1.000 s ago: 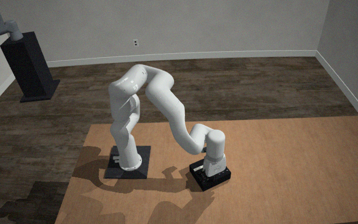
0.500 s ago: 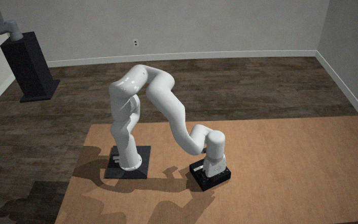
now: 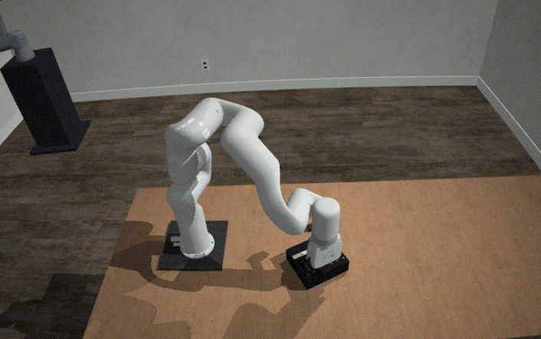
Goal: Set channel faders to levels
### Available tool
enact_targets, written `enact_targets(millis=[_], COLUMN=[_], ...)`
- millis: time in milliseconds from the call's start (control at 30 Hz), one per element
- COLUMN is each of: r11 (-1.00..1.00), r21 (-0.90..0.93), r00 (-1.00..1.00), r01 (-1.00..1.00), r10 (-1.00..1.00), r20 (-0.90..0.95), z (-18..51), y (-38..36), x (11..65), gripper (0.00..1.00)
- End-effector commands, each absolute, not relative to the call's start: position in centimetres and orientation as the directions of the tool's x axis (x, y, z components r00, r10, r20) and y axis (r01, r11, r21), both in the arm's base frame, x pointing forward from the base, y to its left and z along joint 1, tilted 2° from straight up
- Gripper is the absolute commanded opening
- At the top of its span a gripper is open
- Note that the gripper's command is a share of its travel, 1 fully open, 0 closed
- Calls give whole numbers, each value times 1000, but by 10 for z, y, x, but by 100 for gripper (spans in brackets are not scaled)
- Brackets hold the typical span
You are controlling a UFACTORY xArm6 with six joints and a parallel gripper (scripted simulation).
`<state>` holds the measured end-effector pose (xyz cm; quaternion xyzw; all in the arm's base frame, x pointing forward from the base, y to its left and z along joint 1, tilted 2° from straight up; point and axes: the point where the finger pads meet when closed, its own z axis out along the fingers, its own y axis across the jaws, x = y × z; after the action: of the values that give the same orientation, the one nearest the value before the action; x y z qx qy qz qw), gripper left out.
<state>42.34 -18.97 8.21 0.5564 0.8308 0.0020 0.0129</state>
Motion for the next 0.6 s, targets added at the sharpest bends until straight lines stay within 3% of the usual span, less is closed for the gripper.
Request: enact_targets(millis=[0,567], r11=[381,381], r21=[21,21], r00=[-380,-380], r01=[924,924], r10=[925,925], r20=[-22,-22], z=[84,84], y=[-190,-185], x=[425,423], gripper=[0,0])
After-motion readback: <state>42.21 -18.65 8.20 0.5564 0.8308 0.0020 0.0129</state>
